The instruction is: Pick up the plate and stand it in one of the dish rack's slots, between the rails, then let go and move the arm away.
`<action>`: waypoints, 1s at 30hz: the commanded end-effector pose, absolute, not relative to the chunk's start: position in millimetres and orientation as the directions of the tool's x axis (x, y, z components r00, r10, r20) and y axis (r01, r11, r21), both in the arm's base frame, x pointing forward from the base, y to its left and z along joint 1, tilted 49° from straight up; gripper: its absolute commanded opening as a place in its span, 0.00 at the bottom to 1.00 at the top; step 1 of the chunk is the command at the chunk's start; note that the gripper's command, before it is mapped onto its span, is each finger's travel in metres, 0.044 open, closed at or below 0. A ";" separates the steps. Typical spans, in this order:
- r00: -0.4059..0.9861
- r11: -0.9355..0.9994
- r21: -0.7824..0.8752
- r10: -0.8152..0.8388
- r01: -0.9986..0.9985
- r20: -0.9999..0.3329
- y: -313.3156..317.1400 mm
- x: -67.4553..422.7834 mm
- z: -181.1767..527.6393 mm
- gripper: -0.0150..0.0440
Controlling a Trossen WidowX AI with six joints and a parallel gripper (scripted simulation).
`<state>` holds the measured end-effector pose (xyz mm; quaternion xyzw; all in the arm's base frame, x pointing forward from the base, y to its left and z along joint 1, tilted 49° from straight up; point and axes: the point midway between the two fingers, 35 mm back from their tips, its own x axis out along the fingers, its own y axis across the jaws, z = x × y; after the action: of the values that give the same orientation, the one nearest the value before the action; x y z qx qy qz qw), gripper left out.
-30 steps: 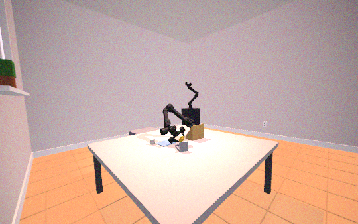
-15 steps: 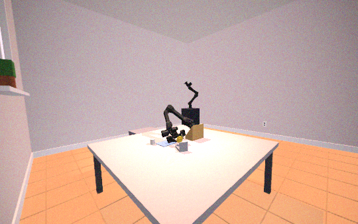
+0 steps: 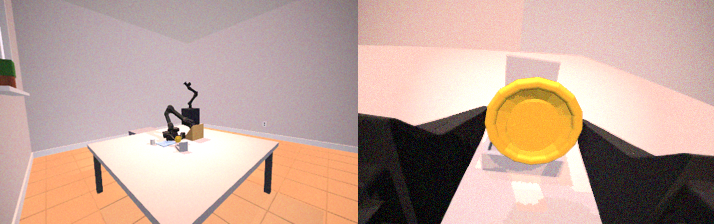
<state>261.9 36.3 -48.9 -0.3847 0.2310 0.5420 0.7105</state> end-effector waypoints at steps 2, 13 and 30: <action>0.310 0.108 -0.309 0.600 -0.945 -0.737 37.0 260.5 -48.3 0.25; 0.308 0.112 -0.302 0.595 -0.947 -0.743 46.8 264.6 -59.0 0.25; 0.307 0.107 -0.306 0.599 -0.946 -0.740 63.5 270.9 -76.6 0.25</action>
<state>270.3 58.4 -71.6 -0.3885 0.2232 0.5430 0.7102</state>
